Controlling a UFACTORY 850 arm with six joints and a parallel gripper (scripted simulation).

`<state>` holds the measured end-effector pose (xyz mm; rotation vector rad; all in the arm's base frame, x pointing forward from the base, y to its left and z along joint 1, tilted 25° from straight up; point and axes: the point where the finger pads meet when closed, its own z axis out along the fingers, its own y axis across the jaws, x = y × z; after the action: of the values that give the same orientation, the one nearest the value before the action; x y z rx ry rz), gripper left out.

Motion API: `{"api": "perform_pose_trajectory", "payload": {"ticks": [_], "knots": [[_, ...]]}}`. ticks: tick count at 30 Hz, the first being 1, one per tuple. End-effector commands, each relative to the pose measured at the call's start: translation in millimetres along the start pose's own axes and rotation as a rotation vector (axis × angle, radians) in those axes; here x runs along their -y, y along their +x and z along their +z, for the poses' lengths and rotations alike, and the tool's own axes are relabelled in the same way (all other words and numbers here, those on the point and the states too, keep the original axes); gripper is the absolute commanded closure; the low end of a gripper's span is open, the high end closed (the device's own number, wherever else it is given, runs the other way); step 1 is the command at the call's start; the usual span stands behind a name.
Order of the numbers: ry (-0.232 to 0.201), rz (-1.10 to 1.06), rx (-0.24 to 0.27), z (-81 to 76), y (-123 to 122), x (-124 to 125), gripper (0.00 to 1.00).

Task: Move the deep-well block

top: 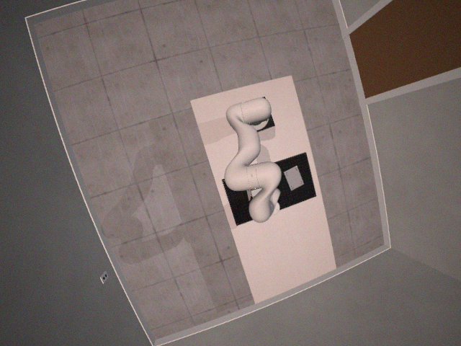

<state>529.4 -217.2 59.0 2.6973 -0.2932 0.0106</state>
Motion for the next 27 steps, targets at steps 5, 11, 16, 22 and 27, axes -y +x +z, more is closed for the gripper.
{"api": "perform_pose_trajectory", "payload": {"ticks": [5, 11, 16, 22, 27], "knots": [[0.000, 0.000, -0.002, 10.2, 1.0, -0.1, 1.00], [0.000, 0.000, -0.002, 12.2, 1.0, -0.1, 1.00], [0.000, 0.000, -0.002, 12.3, 1.0, -0.1, 1.00], [0.000, 0.000, -0.002, 12.3, 0.9, 0.0, 1.00], [0.000, 0.000, -0.002, 12.4, 0.9, 0.0, 1.00]]}}
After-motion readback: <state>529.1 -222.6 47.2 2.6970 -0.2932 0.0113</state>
